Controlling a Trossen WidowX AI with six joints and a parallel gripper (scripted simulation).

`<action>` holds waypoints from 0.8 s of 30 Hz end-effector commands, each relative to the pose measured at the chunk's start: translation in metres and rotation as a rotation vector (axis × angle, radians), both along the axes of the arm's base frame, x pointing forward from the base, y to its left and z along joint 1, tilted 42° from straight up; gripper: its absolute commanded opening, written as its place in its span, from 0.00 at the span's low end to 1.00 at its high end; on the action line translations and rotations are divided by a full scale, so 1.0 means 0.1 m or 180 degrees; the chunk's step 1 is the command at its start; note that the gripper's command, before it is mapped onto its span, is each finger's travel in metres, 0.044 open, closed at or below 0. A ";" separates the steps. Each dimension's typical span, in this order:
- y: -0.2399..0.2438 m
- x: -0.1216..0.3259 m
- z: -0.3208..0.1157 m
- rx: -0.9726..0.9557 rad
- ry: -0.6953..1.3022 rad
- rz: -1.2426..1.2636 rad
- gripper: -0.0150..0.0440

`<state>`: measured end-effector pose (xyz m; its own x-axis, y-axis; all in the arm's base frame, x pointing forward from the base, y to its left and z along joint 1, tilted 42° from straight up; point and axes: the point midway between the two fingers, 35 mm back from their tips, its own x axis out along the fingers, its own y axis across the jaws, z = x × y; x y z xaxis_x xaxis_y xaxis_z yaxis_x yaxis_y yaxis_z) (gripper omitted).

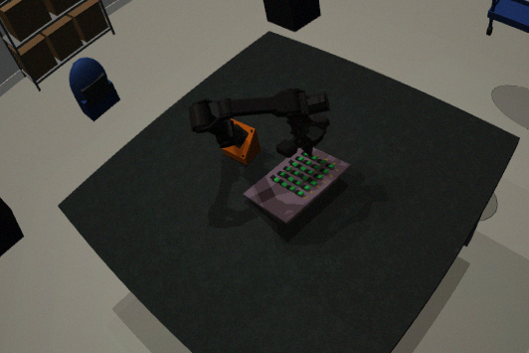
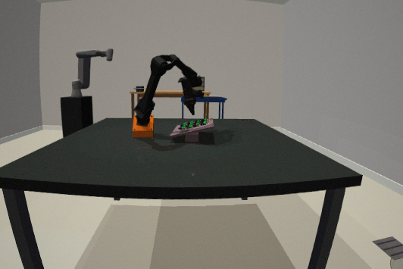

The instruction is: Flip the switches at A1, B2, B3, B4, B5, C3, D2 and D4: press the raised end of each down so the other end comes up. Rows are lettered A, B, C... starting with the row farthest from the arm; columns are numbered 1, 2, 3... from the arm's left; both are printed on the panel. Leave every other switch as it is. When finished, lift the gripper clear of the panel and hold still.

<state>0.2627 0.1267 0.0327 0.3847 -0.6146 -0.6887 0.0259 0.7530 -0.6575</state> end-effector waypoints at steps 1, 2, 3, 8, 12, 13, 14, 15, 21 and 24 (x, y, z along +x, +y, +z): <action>0.14 -0.07 0.18 0.0043 -0.0022 -0.0018 0.25; 0.14 -0.07 0.18 0.0043 -0.0022 -0.0018 0.25; 0.14 -0.07 0.18 0.0043 -0.0022 -0.0018 0.25; -0.04 0.09 0.42 0.0038 -0.0024 -0.0018 0.25; -0.04 0.09 0.42 0.0038 -0.0024 -0.0018 0.25; -0.05 0.11 0.40 0.0038 -0.0019 -0.0023 0.25; -0.10 0.14 0.35 0.0039 -0.0005 -0.0036 0.25; -0.18 0.19 0.26 0.0039 0.0016 -0.0056 0.25; -0.25 0.24 0.19 0.0038 0.0033 -0.0073 0.25; -0.28 0.26 0.15 0.0038 0.0033 -0.0073 0.25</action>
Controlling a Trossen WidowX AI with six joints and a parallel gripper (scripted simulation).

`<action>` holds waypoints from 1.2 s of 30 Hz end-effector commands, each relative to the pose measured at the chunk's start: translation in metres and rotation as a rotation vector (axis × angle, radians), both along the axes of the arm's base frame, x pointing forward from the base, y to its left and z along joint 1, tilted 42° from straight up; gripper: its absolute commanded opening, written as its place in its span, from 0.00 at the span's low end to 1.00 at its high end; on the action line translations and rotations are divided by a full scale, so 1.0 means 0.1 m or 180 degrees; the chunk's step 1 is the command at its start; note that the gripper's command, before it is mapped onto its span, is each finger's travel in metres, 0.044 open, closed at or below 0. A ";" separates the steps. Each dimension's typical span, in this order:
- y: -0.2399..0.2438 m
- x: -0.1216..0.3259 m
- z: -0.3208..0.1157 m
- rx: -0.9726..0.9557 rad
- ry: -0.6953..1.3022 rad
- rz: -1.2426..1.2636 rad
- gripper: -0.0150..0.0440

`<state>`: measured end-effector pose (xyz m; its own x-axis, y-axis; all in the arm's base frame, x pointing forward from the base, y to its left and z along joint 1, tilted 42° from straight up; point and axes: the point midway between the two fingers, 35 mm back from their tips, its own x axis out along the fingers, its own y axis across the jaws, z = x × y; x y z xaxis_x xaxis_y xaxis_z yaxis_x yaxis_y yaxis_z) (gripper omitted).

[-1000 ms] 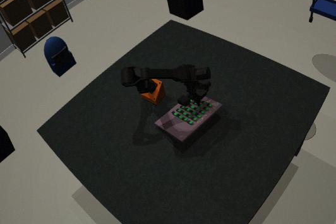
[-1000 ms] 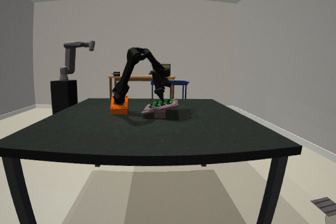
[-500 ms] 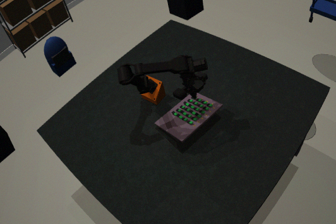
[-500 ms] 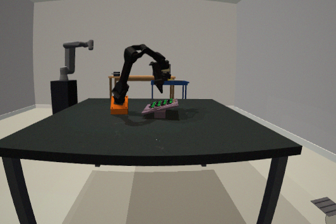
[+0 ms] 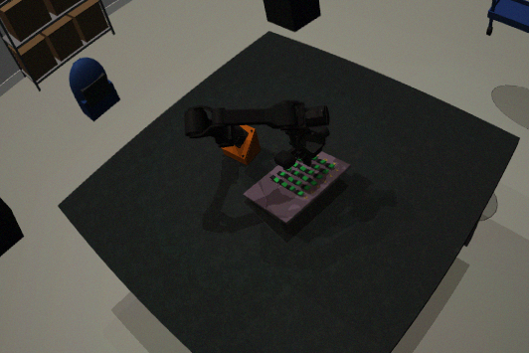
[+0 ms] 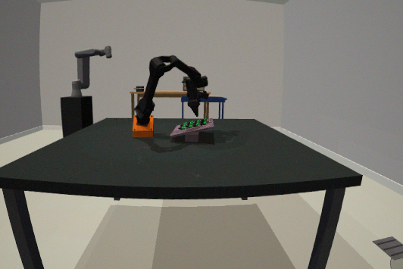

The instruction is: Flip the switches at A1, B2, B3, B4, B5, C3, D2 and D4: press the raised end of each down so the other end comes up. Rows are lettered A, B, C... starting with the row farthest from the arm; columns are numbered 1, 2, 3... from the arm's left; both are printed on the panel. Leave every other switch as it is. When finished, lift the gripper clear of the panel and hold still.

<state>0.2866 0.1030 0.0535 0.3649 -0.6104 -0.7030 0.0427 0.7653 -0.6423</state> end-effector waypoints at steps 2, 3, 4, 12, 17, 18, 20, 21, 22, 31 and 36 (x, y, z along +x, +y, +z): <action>-0.07 0.04 -0.09 -0.0028 0.0016 0.0012 0.25; -0.07 0.04 -0.09 -0.0028 0.0016 0.0012 0.25; -0.08 0.04 -0.09 -0.0028 0.0016 0.0012 0.25; -0.13 0.08 -0.16 -0.0028 0.0015 0.0012 0.25; -0.16 0.09 -0.19 -0.0028 0.0015 0.0012 0.25; -0.16 0.09 -0.19 -0.0028 0.0015 0.0012 0.25; -0.16 0.09 -0.19 -0.0028 0.0015 0.0012 0.25; -0.16 0.09 -0.19 -0.0028 0.0015 0.0012 0.25; -0.16 0.09 -0.19 -0.0028 0.0015 0.0012 0.25; -0.16 0.09 -0.19 -0.0028 0.0015 0.0012 0.25; -0.16 0.09 -0.19 -0.0028 0.0015 0.0012 0.25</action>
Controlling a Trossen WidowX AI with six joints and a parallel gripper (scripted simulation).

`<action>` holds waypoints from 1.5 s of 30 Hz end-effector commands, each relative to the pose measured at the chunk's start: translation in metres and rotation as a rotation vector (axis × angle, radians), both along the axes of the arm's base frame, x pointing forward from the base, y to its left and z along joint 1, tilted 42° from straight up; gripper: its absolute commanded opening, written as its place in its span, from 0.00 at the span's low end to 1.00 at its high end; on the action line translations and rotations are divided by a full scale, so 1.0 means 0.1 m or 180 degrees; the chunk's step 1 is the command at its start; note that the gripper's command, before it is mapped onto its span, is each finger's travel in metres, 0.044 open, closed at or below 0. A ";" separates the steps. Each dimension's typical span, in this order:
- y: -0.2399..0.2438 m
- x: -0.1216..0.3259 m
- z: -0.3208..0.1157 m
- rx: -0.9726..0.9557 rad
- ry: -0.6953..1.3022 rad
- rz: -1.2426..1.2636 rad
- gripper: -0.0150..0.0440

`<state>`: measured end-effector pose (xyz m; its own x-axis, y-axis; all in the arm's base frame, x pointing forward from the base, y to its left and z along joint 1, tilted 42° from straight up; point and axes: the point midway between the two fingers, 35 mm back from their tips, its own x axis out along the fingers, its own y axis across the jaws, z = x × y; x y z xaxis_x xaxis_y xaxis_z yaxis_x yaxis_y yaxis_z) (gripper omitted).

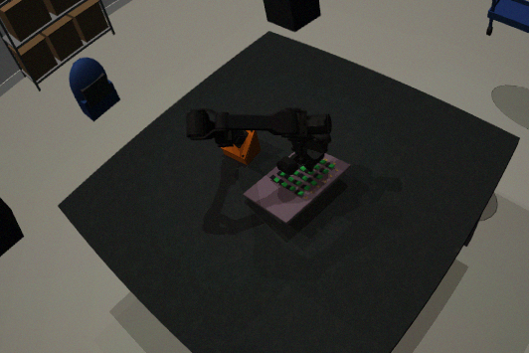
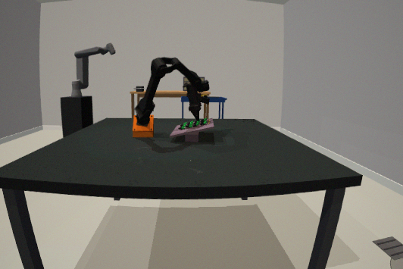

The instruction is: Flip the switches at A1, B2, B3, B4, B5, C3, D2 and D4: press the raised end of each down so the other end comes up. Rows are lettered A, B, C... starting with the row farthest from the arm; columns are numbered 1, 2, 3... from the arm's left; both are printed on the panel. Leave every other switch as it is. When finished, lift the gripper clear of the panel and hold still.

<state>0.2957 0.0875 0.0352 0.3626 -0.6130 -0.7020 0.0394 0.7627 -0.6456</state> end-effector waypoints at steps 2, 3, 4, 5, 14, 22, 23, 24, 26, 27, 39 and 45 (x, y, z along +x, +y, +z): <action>-0.01 0.00 0.00 -0.0015 0.0001 0.0009 0.25; -0.01 0.00 -0.01 -0.0015 0.0001 0.0009 0.25; -0.01 0.00 -0.01 -0.0015 0.0001 0.0009 0.25; -0.01 0.00 -0.01 -0.0015 0.0001 0.0009 0.25; -0.02 0.01 -0.02 -0.0015 0.0001 0.0009 0.25; -0.02 0.01 -0.02 -0.0016 0.0001 0.0009 0.25; -0.02 0.01 -0.02 -0.0016 0.0001 0.0009 0.25; -0.02 0.01 -0.02 -0.0016 0.0001 0.0009 0.25; -0.03 0.02 -0.03 -0.0016 0.0001 0.0009 0.25; -0.03 0.02 -0.03 -0.0016 0.0001 0.0009 0.25; -0.04 0.02 -0.04 -0.0016 0.0001 0.0009 0.25; -0.04 0.03 -0.04 -0.0016 0.0001 0.0009 0.25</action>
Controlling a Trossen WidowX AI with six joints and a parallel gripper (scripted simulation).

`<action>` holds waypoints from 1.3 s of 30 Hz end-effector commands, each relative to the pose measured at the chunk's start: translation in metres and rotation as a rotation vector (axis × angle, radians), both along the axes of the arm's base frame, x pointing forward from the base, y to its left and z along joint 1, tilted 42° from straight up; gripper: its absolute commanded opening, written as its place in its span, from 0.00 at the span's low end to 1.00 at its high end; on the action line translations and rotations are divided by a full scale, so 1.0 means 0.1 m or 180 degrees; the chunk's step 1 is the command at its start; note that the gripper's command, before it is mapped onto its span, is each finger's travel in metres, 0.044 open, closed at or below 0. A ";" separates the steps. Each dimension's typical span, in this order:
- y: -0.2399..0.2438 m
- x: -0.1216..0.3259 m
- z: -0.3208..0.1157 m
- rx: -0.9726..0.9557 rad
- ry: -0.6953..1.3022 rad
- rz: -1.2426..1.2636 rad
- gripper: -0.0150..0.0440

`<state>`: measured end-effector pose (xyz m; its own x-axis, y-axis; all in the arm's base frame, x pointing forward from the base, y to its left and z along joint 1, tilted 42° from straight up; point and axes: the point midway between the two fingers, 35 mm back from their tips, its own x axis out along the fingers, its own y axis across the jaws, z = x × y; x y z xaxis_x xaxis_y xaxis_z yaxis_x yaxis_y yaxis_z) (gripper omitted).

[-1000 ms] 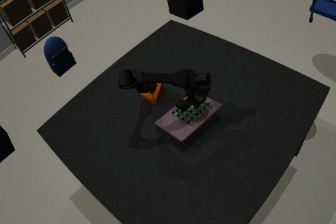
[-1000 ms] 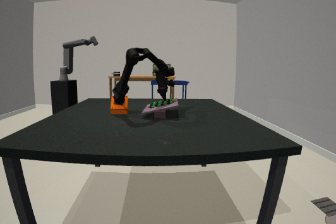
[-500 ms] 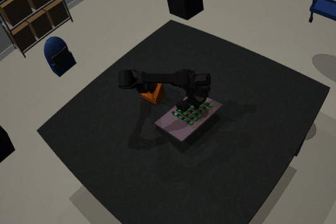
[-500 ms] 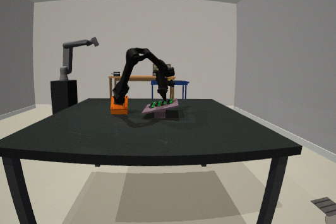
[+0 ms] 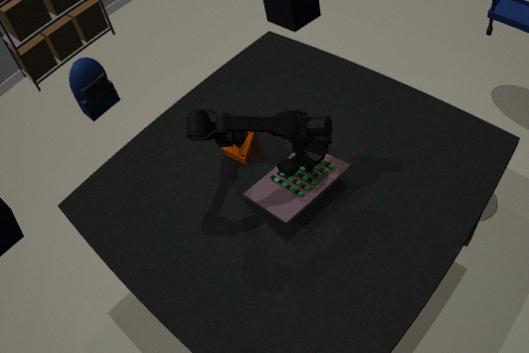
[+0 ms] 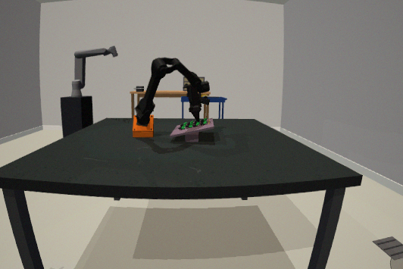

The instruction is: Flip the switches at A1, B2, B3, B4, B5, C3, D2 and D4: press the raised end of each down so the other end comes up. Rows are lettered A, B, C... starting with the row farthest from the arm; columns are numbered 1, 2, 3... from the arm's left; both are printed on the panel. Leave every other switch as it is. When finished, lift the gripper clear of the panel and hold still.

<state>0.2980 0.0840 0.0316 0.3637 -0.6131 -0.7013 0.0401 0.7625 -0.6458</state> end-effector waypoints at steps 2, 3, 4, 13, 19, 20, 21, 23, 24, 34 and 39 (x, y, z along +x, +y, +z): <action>-0.01 0.00 -0.01 -0.0015 0.0005 0.0009 0.25; 0.02 -0.01 0.01 0.0000 0.0000 0.0002 0.25; 0.07 -0.03 0.06 0.0001 -0.0005 0.0010 0.25; 0.39 -0.26 0.43 -0.0012 -0.0049 0.0063 0.25; 0.14 -0.44 0.55 -0.0018 -0.0045 0.0063 0.25; 0.14 -0.44 0.55 -0.0018 -0.0045 0.0063 0.25; 0.14 -0.44 0.55 -0.0018 -0.0045 0.0063 0.25; 0.09 -0.41 0.50 -0.0016 -0.0059 0.0076 0.25; 0.03 -0.37 0.43 -0.0015 -0.0077 0.0091 0.25; -0.14 -0.28 0.25 -0.0026 -0.0114 0.0116 0.25; -0.16 -0.26 0.22 -0.0025 -0.0114 0.0116 0.25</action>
